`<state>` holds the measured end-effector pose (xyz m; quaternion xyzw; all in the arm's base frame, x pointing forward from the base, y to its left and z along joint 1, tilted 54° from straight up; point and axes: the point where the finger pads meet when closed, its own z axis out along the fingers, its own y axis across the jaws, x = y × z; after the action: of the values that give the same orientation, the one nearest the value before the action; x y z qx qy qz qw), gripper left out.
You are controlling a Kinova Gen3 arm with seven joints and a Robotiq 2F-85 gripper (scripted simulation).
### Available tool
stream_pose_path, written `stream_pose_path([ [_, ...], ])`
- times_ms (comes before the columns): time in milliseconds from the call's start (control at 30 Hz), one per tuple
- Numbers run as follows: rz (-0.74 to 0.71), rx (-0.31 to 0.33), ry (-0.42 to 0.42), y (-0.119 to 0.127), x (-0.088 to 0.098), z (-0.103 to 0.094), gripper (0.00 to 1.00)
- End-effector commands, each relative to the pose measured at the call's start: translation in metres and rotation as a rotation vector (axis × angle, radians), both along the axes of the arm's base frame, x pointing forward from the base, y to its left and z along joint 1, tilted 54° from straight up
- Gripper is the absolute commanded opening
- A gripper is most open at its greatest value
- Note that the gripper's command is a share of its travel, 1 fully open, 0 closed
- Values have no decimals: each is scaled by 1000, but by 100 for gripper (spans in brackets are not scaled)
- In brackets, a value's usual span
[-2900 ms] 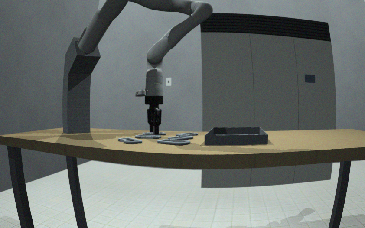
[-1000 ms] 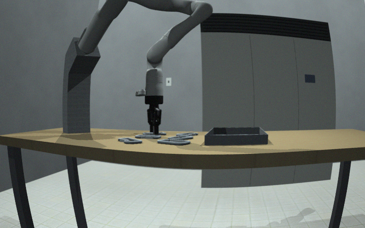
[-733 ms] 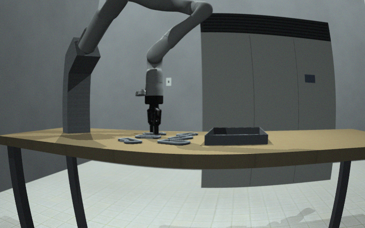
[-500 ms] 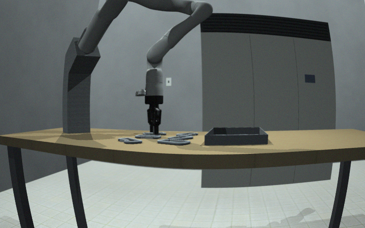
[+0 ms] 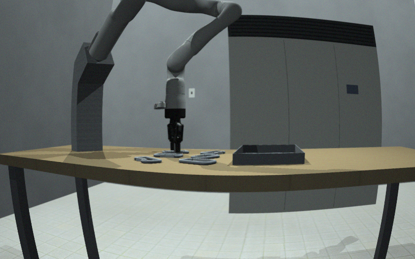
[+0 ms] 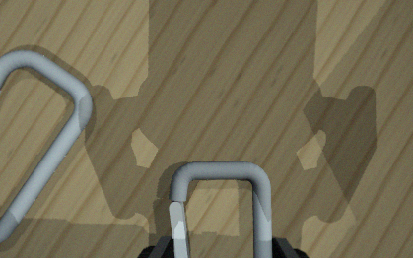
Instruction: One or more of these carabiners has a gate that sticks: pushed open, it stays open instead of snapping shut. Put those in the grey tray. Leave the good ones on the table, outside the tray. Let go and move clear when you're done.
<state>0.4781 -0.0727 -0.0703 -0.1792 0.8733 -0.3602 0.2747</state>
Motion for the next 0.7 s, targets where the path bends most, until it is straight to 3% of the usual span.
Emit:
stream_pose_path([
  [0, 1, 0, 0, 1, 0, 0, 55],
  [667, 1, 0, 0, 1, 0, 0, 53],
])
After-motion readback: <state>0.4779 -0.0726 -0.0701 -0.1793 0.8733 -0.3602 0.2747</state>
